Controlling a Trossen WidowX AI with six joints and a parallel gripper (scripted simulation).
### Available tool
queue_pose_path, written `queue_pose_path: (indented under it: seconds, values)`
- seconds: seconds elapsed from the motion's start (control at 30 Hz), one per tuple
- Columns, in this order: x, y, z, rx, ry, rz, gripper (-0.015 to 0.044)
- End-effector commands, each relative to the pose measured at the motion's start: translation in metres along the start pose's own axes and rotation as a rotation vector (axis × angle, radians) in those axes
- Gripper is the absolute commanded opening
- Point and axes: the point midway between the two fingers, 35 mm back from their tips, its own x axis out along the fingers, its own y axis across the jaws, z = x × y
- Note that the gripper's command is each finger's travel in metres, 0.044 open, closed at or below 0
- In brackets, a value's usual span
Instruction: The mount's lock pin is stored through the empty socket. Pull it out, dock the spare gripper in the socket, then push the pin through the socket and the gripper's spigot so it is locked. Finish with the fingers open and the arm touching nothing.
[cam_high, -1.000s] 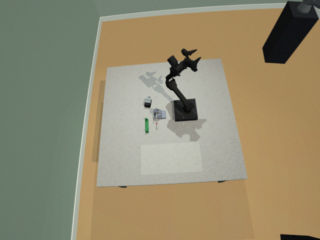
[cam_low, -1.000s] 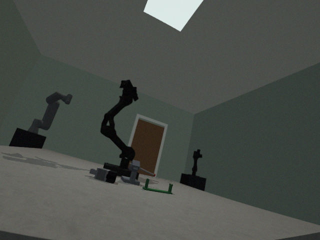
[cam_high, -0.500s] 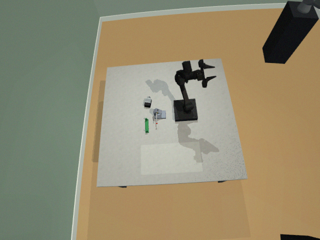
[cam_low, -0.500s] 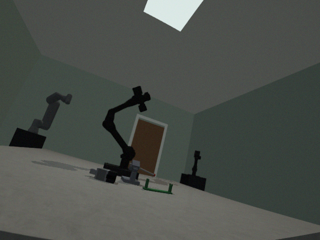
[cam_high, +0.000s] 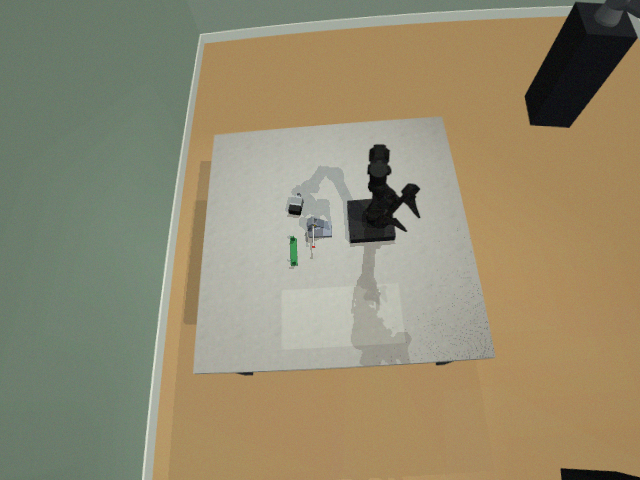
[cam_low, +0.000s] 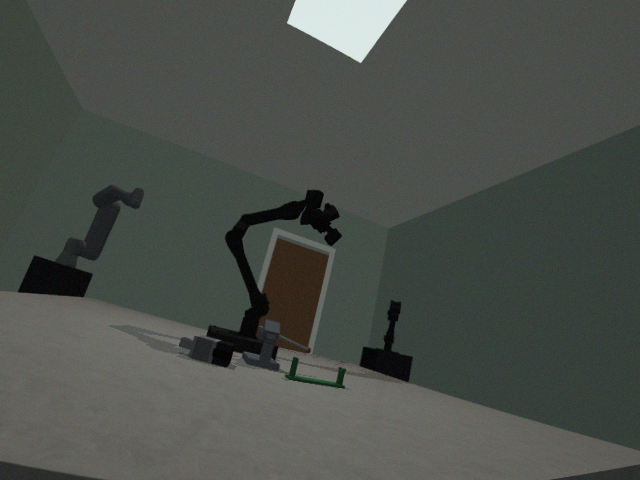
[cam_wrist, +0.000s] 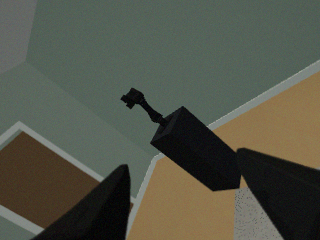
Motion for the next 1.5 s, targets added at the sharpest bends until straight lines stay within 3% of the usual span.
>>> queue_pose_path:
  seconds: [0.0,0.3,0.67,0.87,1.07,1.47]
  values:
    - [0.006,-0.065,0.015,-0.098,-0.016,-0.231,0.03]
    - [-0.037,-0.212,0.028,-0.275,0.134,-0.74,0.03]
    - [-0.163,-0.337,-0.006,-0.311,0.622,-1.129,0.03]
    - [-0.242,-0.368,-0.046,-0.239,0.955,-1.146,0.03]
    - [-0.306,-0.373,-0.088,-0.143,1.219,-1.025,0.03]
    - [-0.31,-0.393,-0.112,-0.129,1.251,-0.998,0.03]
